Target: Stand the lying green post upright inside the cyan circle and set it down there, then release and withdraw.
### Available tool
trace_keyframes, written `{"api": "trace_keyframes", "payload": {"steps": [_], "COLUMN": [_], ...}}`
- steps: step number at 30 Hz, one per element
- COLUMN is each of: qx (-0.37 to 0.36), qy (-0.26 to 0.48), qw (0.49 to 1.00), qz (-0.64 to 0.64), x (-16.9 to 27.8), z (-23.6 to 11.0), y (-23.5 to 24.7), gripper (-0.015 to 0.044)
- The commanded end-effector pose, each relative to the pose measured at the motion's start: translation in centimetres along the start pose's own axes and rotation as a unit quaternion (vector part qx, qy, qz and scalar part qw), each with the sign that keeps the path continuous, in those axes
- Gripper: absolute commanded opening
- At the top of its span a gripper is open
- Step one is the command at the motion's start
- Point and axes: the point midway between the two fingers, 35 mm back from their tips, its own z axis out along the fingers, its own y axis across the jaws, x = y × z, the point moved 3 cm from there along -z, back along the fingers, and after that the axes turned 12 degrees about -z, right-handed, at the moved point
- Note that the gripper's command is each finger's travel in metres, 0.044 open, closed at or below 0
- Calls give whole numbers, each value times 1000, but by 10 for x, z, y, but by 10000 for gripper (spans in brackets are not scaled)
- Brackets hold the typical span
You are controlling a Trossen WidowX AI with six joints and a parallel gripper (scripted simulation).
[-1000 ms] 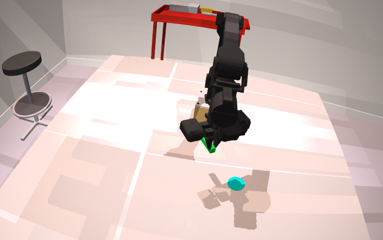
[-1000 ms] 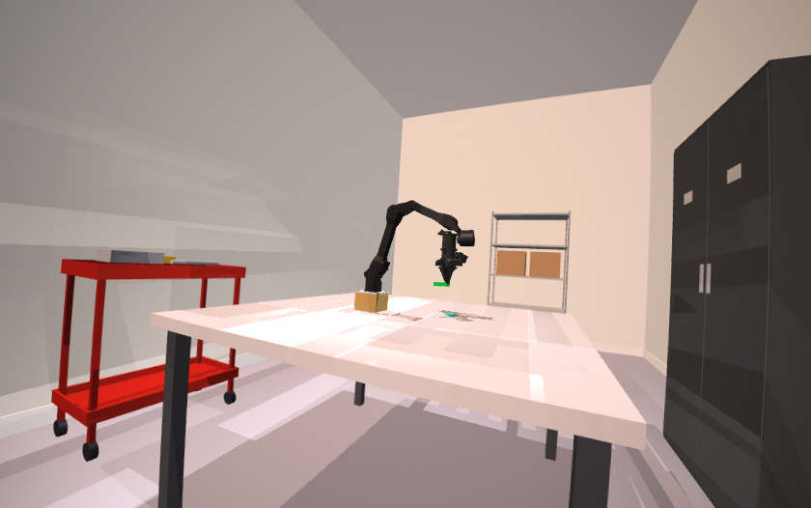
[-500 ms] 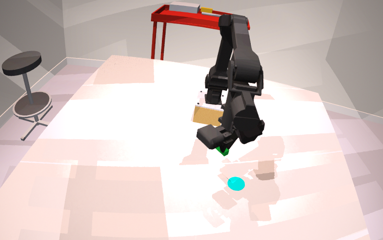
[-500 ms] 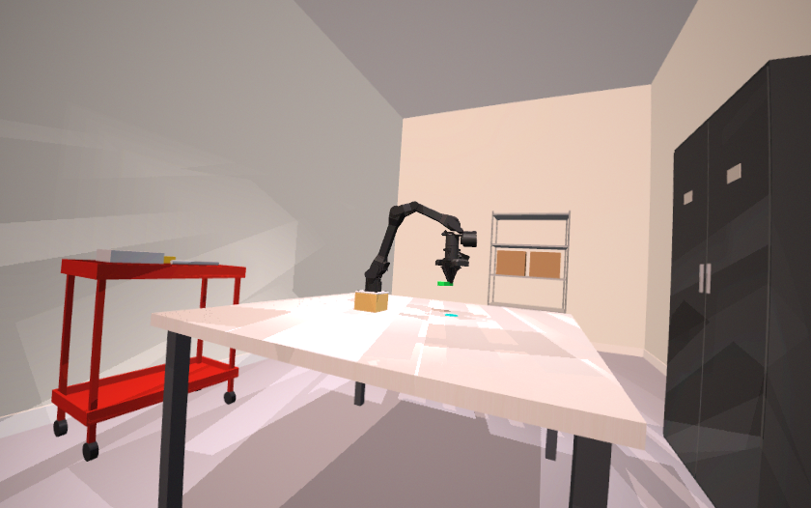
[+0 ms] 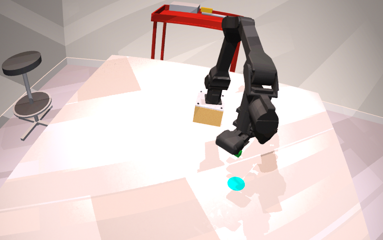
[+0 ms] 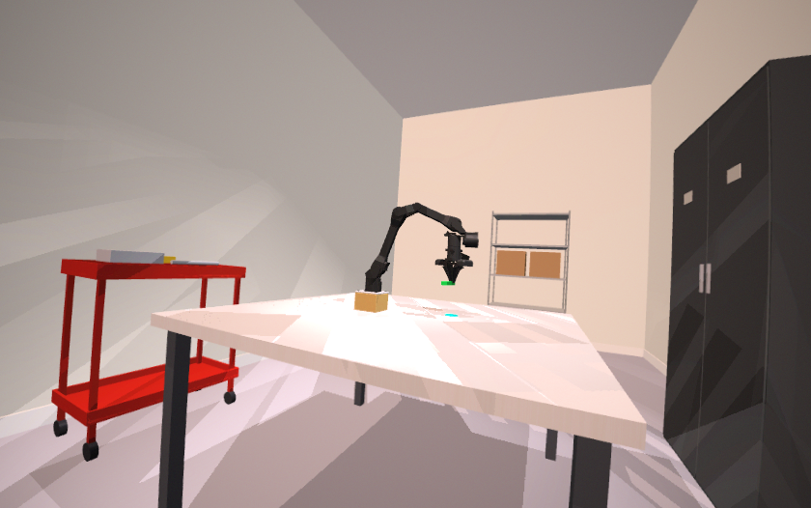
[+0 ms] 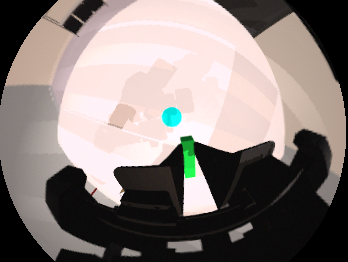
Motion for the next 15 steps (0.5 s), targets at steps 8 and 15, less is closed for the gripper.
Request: {"api": "trace_keyframes", "payload": {"steps": [8, 15], "qx": [-4, -4], "qy": [-3, -4], "qw": [997, 997], "qz": [-80, -83], "x": [-26, -28], "z": [-1, 0], "y": [13, 14], "gripper": [23, 23]}}
